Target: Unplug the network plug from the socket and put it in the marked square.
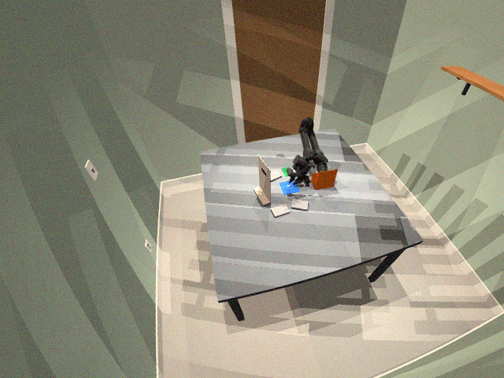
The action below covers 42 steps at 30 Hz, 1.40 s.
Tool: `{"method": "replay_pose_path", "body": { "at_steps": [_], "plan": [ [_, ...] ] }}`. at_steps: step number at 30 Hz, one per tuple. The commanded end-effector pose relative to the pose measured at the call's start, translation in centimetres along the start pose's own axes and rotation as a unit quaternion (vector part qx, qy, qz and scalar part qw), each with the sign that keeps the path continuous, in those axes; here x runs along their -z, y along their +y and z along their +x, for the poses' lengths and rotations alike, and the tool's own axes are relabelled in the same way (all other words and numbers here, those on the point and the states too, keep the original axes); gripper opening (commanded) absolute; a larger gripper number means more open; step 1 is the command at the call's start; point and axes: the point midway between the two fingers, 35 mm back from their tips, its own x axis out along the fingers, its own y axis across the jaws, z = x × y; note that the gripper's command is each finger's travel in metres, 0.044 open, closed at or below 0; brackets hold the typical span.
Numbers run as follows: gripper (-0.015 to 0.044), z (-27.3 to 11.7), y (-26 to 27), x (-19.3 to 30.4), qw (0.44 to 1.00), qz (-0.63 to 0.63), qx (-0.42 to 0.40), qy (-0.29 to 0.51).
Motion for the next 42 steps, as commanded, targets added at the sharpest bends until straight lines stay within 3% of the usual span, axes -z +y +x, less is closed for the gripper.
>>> {"method": "replay_pose_path", "body": {
  "at_steps": [1, 42],
  "plan": [
    [0.0156, -0.3, 0.3, -0.1, 1.0, 0.005, -0.004, -0.002],
    [0.0156, -2.3, 1.8, 0.9, 1.0, 0.006, 0.002, 0.007]
  ]
}}
